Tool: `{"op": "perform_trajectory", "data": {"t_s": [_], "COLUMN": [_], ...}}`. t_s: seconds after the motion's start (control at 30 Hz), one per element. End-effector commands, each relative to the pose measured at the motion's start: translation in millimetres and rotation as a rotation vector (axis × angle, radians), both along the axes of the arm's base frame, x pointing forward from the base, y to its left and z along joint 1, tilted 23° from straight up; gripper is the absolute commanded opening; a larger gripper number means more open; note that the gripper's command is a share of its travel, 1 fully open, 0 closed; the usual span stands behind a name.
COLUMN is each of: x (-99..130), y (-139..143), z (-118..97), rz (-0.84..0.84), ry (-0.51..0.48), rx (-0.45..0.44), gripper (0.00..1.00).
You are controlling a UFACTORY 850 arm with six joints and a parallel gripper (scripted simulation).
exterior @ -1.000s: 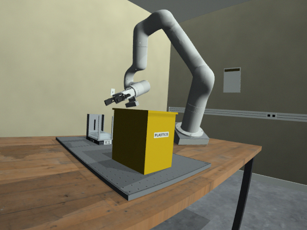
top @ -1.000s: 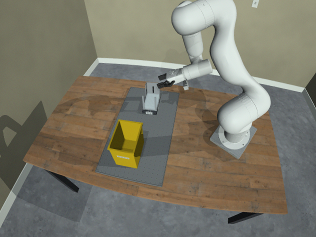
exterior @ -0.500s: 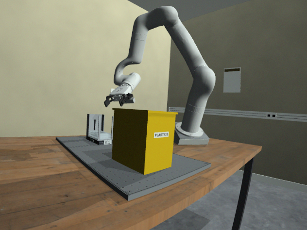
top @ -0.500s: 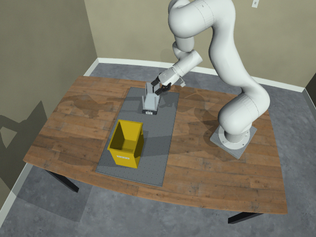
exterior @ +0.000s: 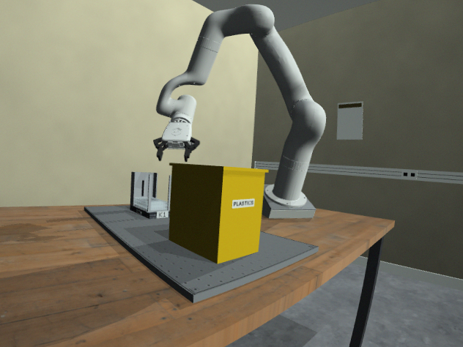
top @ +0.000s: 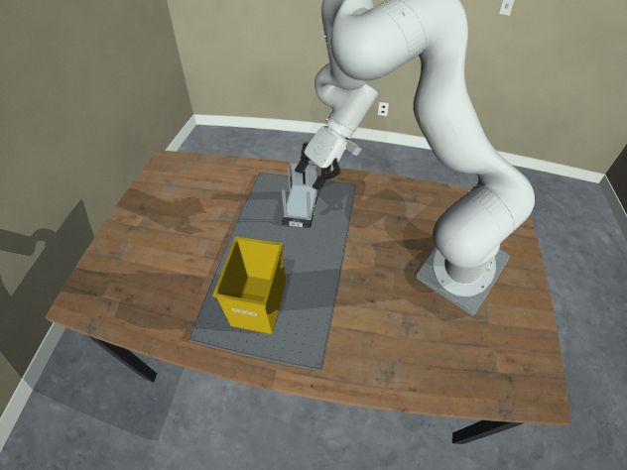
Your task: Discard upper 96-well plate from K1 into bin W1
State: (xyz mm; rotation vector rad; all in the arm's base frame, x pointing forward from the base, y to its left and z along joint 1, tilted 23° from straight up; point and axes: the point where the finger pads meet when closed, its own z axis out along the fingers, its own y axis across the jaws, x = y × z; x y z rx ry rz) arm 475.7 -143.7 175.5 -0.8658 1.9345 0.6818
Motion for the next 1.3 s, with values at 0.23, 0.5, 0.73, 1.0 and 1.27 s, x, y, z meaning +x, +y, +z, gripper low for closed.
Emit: {"op": "perform_trajectory", "data": {"t_s": [0.23, 0.5, 0.73, 1.0, 1.27], "x": [3.1, 11.9, 21.7, 36.5, 40.4], "y": [-13.5, -35.6, -52.9, -74.1, -79.3], "z": [3.5, 11.0, 19.9, 34.3, 38.2], "rz": [0.245, 0.371, 0.508, 0.614, 0.658], "ry": [-0.007, -0.023, -0.049, -0.079, -0.093], "rx": [-0.247, -0.401, -0.589, -0.755, -0.826], "gripper": [1.00, 1.00, 1.00, 1.00, 1.00]}}
